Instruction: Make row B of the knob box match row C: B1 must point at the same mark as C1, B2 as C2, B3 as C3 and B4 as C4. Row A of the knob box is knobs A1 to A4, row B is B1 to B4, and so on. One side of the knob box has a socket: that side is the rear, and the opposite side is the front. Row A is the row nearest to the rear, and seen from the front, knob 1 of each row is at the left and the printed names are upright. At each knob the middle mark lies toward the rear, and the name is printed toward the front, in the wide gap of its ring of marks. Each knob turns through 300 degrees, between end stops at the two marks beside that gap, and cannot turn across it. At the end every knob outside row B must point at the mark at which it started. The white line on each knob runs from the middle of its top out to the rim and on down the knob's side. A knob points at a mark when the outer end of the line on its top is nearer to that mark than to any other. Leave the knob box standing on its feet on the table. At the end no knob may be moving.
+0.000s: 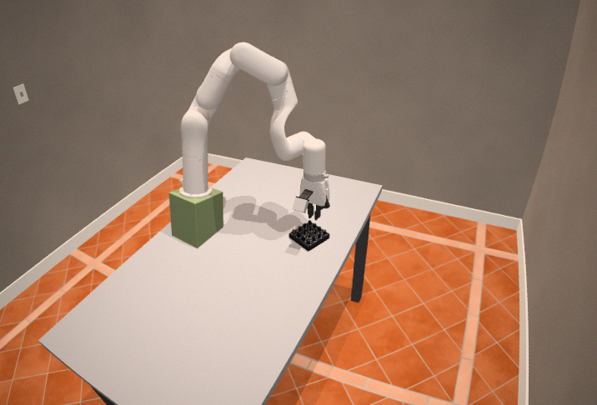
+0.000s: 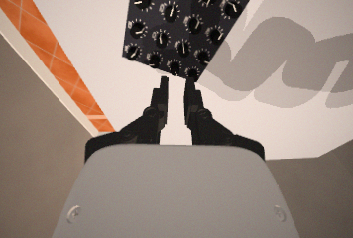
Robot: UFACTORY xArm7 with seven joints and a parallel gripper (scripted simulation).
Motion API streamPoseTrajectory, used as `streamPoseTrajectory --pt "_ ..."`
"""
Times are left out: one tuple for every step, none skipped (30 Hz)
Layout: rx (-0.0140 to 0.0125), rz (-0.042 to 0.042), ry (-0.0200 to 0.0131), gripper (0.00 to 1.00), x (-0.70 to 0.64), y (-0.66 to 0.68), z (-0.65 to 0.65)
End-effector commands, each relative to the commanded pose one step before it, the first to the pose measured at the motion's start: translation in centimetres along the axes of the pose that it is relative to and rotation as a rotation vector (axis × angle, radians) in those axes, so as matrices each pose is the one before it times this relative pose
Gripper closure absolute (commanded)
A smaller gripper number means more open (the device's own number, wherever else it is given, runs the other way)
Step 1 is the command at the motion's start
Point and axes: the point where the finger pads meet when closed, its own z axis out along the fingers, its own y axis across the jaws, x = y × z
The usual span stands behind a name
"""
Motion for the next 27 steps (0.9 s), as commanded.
streamPoseTrajectory --pt "0.00716 -0.15526 -0.01376 0.81 -0.015 -0.125 -0.276" --pt "-0.00019 -0.03130 -0.00005 0.81 0.000 0.004 -0.035" --pt "-0.00016 -0.03128 -0.00005 0.81 -0.001 0.003 -0.035" --pt "-0.00014 -0.03127 -0.00004 0.81 -0.001 0.003 -0.036" --pt "-0.00011 -0.03132 -0.00004 0.81 -0.001 0.002 -0.036" --pt "-0.00009 -0.03126 -0.00004 0.81 -0.001 0.002 -0.037" --pt "-0.00007 -0.03126 -0.00003 0.81 -0.001 0.001 -0.037" --pt "-0.00004 -0.03130 -0.00002 0.81 -0.001 0.000 -0.038" --pt "0.00000 0.00000 0.00000 0.81 0.000 0.000 0.000" --pt "0.00000 0.00000 0.00000 0.81 0.000 0.000 0.000" --pt "0.00000 -0.09049 -0.00001 0.81 -0.004 -0.002 -0.112" --pt "0.00003 -0.02151 0.00001 0.81 -0.001 -0.001 -0.027" --pt "0.00003 -0.02104 0.00002 0.81 -0.001 -0.001 -0.027" --pt "0.00006 -0.02833 0.00004 0.81 -0.001 -0.002 -0.037" --pt "0.00008 -0.03200 0.00006 0.81 -0.001 -0.003 -0.042" --pt "0.00010 -0.03204 0.00008 0.81 -0.001 -0.004 -0.042" --pt "0.00012 -0.03148 0.00009 0.81 -0.001 -0.004 -0.042" --pt "0.00013 -0.03125 0.00011 0.81 0.000 -0.005 -0.042" --pt "0.00014 -0.03117 0.00013 0.81 0.000 -0.005 -0.043" --pt "0.00015 -0.03127 0.00015 0.81 0.000 -0.006 -0.043" --pt "0.00017 -0.03131 0.00018 0.81 0.001 -0.006 -0.044" --pt "0.00017 -0.03123 0.00020 0.81 0.001 -0.007 -0.044" --pt "0.00018 -0.03132 0.00022 0.81 0.002 -0.007 -0.045" --pt "0.00019 -0.03129 0.00025 0.81 0.002 -0.007 -0.045" --pt "0.00019 -0.03126 0.00027 0.81 0.003 -0.008 -0.045" --pt "0.00000 0.00000 0.00000 0.81 0.000 0.000 0.000" --pt "0.00000 0.00000 0.00000 0.81 0.000 0.000 0.000"
